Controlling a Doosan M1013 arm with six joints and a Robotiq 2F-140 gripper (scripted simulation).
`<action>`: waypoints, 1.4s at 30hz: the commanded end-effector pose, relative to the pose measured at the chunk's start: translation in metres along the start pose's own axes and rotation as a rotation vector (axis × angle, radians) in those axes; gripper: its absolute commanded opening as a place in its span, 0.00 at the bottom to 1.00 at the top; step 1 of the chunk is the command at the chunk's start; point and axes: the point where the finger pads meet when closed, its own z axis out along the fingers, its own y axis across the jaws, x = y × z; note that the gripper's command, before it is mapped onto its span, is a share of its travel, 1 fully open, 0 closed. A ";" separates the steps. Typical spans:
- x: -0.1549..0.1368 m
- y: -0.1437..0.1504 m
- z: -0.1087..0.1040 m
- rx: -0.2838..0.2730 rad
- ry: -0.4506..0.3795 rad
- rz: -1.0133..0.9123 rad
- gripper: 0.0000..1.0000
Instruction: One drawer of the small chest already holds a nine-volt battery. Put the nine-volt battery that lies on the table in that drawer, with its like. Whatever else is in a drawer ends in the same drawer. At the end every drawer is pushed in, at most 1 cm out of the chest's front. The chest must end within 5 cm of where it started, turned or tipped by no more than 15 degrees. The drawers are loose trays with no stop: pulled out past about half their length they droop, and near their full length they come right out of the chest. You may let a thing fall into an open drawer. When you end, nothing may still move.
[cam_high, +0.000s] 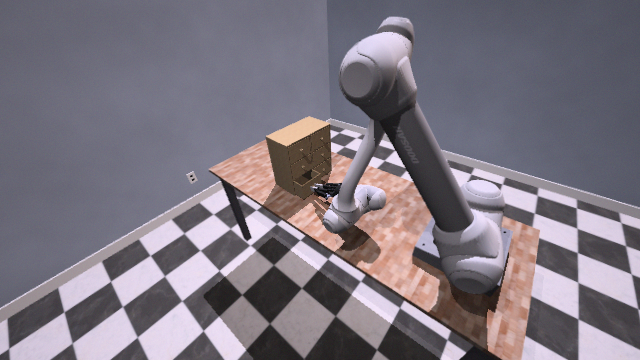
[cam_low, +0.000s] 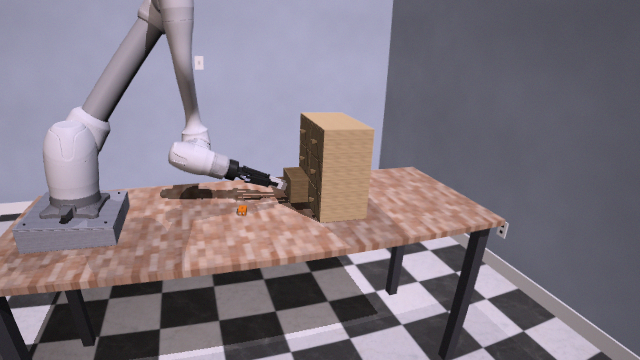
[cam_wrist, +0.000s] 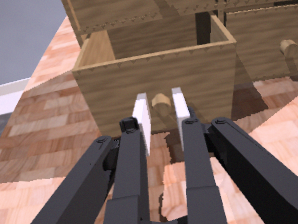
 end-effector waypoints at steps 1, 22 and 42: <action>0.000 0.000 0.000 0.000 0.000 0.000 0.18; -0.012 0.000 -0.033 0.000 0.000 0.000 0.20; 0.027 0.000 -0.093 0.000 0.000 0.000 0.20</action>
